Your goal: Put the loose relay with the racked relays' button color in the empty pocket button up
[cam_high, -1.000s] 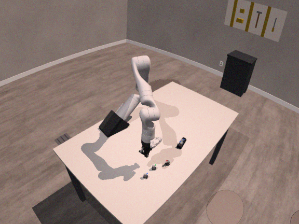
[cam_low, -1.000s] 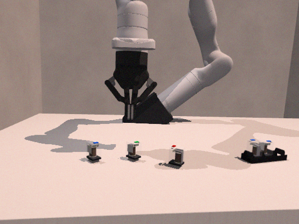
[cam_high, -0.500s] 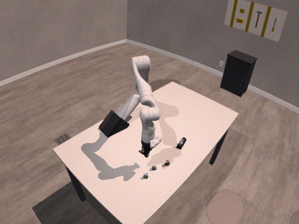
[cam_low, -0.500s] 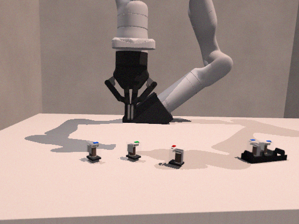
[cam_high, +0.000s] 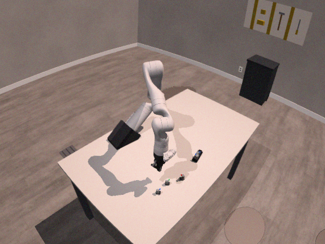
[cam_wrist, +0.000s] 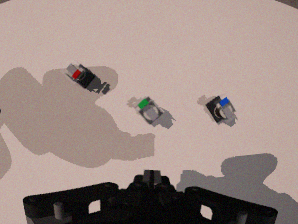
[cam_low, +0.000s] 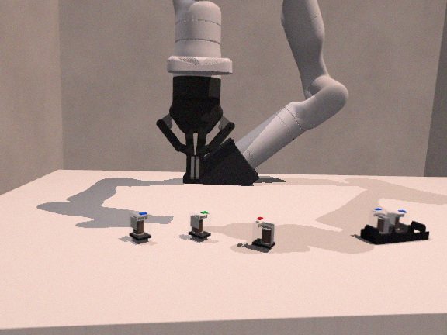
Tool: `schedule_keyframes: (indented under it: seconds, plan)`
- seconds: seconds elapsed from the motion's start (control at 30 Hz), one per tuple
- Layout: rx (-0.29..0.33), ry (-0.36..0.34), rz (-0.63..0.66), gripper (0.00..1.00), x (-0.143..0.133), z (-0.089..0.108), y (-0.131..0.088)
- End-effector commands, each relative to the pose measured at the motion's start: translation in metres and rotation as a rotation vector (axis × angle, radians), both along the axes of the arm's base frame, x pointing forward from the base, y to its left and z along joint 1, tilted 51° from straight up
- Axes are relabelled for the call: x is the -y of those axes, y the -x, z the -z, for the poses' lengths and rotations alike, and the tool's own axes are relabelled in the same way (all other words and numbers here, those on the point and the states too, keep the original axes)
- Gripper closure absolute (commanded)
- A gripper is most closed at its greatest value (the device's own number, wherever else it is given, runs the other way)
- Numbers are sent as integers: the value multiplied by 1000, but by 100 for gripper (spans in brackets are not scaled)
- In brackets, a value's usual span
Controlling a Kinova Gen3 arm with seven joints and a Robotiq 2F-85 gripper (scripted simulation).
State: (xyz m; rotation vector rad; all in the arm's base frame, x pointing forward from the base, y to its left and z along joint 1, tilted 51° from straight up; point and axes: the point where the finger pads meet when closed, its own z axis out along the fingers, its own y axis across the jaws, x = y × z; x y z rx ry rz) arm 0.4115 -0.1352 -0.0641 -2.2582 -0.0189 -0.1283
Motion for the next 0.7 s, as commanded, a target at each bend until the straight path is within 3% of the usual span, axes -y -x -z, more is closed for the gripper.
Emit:
schedule_keyframes:
  seconds: [0.0,0.1,0.17,0.23,0.3,0.67]
  plan:
    - [1,2,1,100,0,-1,-1]
    - [1,4,2,100,-20,-29,-16]
    - [1,4,2,100,-20,-29,-16]
    - [1,3,3,100,-42,-58,-29]
    - [1,3,3,100,-53,-72,-35]
    - [1,2,2,100,-55,-73,-35]
